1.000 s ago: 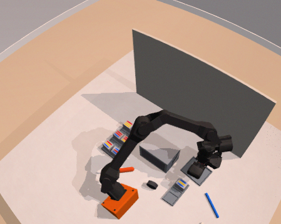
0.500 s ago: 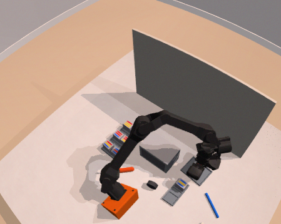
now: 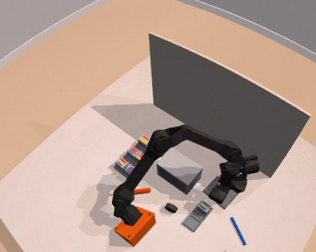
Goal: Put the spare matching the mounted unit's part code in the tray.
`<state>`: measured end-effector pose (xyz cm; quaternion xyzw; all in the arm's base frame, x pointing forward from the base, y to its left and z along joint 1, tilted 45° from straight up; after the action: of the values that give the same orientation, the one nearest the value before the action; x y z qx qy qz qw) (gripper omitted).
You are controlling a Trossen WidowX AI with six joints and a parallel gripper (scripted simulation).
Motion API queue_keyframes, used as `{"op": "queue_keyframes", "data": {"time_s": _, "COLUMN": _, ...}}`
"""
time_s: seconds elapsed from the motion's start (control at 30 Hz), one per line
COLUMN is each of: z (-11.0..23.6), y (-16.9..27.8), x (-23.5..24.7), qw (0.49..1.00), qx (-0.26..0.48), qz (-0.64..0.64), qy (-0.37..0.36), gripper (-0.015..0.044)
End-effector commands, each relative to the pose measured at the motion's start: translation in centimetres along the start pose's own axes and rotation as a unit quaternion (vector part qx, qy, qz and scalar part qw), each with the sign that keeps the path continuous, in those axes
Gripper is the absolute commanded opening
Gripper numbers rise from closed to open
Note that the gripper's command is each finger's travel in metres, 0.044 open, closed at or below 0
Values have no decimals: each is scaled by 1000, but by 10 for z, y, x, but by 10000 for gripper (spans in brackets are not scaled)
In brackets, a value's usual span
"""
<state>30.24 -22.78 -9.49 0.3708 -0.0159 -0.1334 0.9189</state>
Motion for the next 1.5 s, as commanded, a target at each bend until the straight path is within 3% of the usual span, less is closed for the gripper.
{"op": "queue_keyframes", "data": {"time_s": 0.0, "z": -5, "y": 0, "x": -2, "qw": 1000, "qx": 5, "qz": -4, "qy": 2, "gripper": 0}}
{"op": "queue_keyframes", "data": {"time_s": 0.2, "z": -8, "y": 1, "x": -3, "qw": 1000, "qx": 5, "qz": -4, "qy": 2, "gripper": 0}}
{"op": "queue_keyframes", "data": {"time_s": 0.77, "z": -2, "y": 0, "x": -1, "qw": 1000, "qx": 1, "qz": 0, "qy": 1, "gripper": 440}}
{"op": "queue_keyframes", "data": {"time_s": 1.03, "z": 100, "y": -1, "x": -2, "qw": 1000, "qx": 3, "qz": -4, "qy": 2, "gripper": 440}}
{"op": "queue_keyframes", "data": {"time_s": 1.47, "z": 100, "y": -4, "x": -2, "qw": 1000, "qx": 0, "qz": -7, "qy": -10, "gripper": 440}}
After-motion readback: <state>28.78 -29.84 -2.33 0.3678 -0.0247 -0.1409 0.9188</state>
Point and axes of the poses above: the point midway between the two fingers, 35 mm back from their tips, its own z axis back along the fingers, its own x axis across the jaws, y = z × x, the point moved 6 cm from there along z, back along the fingers, and after that the axes turned 12 degrees about -z, right-handed, at the moved point
